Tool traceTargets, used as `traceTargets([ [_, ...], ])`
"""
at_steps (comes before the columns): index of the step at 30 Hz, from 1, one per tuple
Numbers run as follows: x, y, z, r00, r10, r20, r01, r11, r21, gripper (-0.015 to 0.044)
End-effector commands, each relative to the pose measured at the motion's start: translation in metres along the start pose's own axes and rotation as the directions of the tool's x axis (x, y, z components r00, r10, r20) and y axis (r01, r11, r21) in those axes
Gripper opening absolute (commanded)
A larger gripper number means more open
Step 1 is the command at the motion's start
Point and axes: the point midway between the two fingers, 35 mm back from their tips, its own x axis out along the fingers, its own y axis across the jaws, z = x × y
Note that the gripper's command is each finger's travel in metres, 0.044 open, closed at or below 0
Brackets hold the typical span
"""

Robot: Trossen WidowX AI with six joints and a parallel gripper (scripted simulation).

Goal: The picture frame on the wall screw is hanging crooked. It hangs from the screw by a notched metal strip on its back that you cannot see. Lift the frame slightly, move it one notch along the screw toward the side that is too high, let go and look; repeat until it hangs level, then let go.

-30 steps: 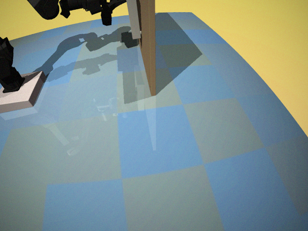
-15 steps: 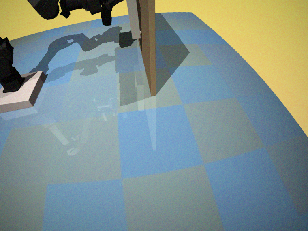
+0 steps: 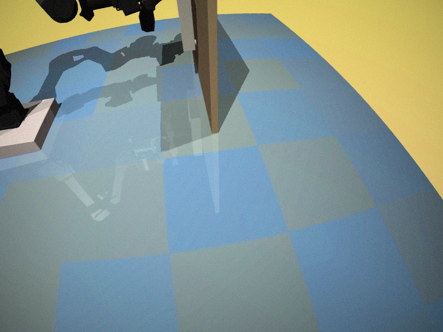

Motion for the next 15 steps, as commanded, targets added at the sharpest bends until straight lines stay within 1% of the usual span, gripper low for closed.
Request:
traceTargets([
  [1,0.0001,0.0011,-0.0002,1.0,0.0,-0.003,0.0,1.0,0.005,0.0],
  [15,0.0001,0.0037,0.0,1.0,0.0,-0.003,0.0,1.0,0.005,0.0],
])
